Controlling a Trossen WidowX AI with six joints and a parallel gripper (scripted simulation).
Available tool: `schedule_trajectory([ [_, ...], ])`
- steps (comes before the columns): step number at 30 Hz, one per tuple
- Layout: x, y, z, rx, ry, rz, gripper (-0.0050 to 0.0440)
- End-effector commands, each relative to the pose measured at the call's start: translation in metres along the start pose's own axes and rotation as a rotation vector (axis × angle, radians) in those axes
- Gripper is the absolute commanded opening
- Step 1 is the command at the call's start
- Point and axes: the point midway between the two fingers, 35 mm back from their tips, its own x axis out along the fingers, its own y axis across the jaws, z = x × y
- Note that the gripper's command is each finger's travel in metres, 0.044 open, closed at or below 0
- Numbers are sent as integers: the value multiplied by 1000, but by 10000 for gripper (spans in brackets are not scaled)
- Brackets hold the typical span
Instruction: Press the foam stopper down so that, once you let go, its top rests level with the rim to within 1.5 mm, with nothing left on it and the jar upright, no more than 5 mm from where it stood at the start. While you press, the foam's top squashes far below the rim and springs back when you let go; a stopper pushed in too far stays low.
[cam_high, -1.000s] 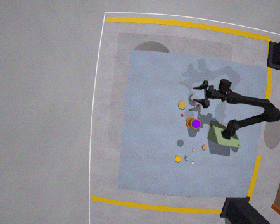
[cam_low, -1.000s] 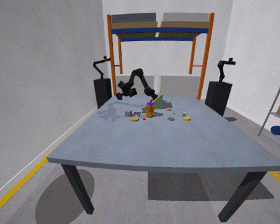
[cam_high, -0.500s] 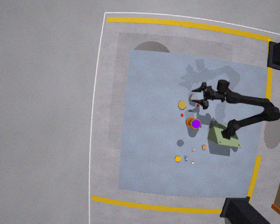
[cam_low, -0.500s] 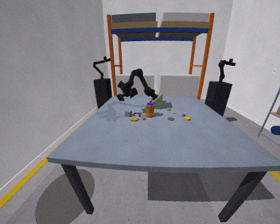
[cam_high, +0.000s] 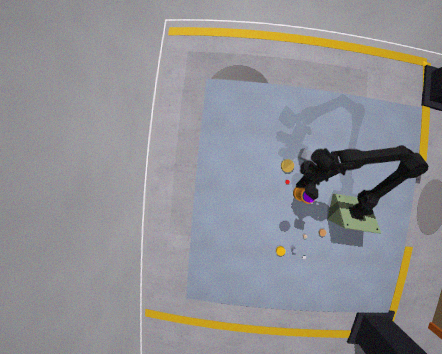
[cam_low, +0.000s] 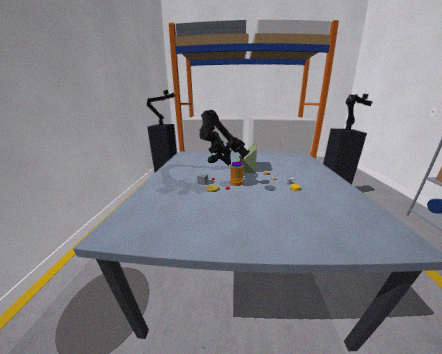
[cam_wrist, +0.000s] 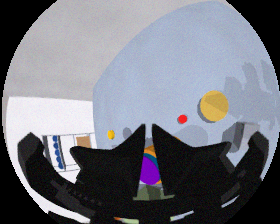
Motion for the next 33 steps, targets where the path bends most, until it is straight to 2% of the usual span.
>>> schedule_trajectory([
  [1,6,19,-19,20,149,-98,0],
  [8,-3,42,-55,-27,345,-377,0],
  [13,-21,54,-66,-123,377,-603,0],
  [15,-21,54,-66,-123,377,-603,0],
  [17,-30,57,-69,-171,382,-681,0],
  [22,-30,57,-69,-177,380,-691,0],
  [28,-10,37,-79,-177,380,-693,0],
  [33,-9,36,-79,-177,380,-693,0],
])
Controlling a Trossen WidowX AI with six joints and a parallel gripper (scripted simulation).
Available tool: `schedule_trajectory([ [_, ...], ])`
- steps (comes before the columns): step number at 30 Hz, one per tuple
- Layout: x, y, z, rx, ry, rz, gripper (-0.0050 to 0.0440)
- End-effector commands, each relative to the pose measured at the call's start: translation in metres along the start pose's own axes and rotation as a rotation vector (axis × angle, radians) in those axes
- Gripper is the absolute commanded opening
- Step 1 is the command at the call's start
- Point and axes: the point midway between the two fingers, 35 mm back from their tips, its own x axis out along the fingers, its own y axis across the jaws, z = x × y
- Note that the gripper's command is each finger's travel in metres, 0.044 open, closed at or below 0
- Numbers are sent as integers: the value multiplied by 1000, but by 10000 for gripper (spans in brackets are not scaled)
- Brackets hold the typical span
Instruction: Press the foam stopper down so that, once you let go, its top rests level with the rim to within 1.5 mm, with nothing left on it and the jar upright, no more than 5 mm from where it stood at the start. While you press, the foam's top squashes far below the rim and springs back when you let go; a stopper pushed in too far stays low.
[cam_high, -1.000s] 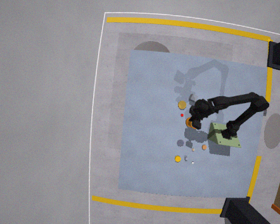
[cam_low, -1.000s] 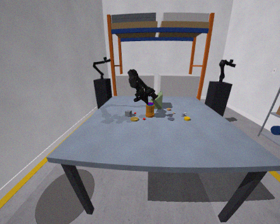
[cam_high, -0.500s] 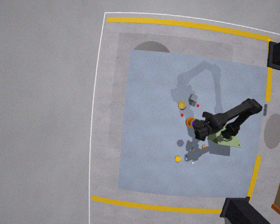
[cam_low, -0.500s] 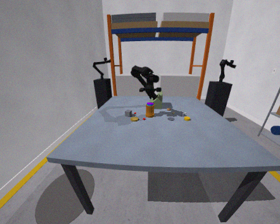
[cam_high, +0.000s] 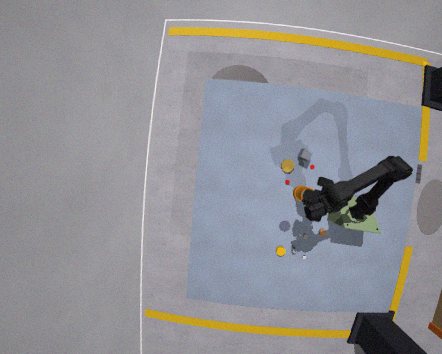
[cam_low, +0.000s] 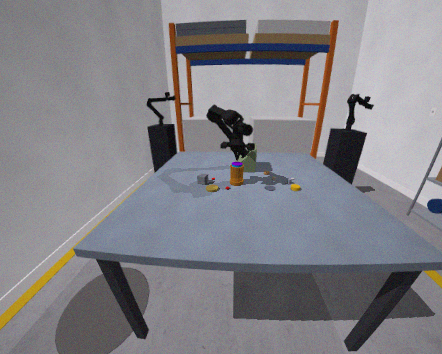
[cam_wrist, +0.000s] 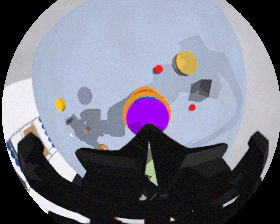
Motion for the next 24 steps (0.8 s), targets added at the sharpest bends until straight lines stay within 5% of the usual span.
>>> schedule_trajectory([
  [1,3,-1,-1,-4,-3,-2,0],
  [24,17,0,1,-4,-3,-1,0],
])
